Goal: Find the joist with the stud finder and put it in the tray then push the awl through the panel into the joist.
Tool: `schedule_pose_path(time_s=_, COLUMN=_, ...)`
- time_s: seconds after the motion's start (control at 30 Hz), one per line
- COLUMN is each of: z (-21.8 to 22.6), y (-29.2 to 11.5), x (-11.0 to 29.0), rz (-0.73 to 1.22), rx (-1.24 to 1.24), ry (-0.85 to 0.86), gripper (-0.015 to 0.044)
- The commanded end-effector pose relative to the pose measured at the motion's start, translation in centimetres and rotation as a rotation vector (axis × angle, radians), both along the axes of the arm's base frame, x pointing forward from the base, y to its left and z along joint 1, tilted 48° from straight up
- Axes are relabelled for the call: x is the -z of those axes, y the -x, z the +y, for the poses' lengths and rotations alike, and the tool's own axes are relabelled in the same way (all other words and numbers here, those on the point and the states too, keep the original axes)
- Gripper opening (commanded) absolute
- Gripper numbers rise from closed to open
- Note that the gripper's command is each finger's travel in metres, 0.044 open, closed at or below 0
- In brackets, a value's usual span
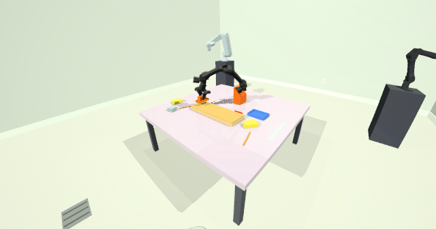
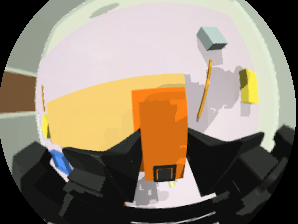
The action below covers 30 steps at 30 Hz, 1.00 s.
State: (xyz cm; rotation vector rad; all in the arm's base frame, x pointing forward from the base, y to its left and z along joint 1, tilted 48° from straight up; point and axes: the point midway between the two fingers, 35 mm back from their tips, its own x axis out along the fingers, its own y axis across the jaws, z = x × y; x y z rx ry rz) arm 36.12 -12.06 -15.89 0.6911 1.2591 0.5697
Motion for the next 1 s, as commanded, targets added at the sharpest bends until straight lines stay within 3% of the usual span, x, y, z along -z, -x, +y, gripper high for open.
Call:
schedule_pose_path(time_s=0.0, z=-2.7, y=-0.5, x=-2.3, rz=-0.025, rx=0.009, ry=0.020, gripper=0.0000)
schedule_pose_path(time_s=0.4, z=-4.5, y=-0.5, x=-4.9, rz=-0.035, rx=-0.003, ry=0.025, gripper=0.0000)
schedule_pose_path(time_s=0.97, z=2.3, y=-4.1, x=-13.4, rz=-0.195, rx=-0.175, ry=0.093, gripper=0.0000)
